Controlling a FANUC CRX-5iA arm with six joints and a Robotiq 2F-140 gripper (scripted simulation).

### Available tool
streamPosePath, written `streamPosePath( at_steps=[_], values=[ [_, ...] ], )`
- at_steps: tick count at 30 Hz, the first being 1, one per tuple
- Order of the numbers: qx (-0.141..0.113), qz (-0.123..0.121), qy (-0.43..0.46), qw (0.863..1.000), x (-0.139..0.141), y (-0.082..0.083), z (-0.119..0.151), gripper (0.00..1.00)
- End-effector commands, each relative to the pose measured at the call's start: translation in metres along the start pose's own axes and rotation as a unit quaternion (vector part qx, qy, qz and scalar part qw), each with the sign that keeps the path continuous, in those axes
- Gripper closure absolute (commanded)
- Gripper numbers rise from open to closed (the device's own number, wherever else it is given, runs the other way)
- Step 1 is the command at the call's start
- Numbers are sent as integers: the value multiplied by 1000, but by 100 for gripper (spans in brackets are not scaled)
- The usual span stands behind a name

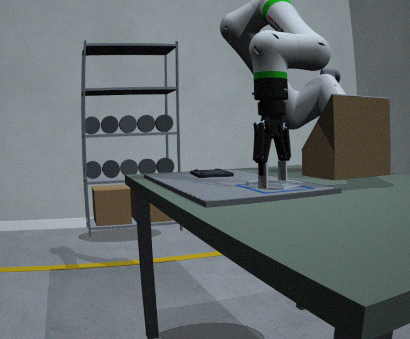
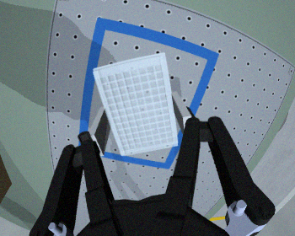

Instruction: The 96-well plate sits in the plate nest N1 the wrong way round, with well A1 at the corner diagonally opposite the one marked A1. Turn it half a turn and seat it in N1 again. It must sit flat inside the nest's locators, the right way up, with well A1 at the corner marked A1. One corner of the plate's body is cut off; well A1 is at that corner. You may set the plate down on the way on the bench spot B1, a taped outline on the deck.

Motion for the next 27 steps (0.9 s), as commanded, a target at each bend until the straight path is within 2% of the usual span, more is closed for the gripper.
streamPosePath(
  at_steps=[1,27],
  values=[
    [0,0,0,1000,0,4,0,100],
    [0,0,0,1000,0,41,0,100]
  ],
)
Point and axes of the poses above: the point where the finger pads meet when closed, its own y axis back along the fingers, its own x axis across the jaws, z = x × y, the point moved 6 cm from there along y, back along the fingers, and after that the axes turned 3 degrees about y, right-handed, at the moved point
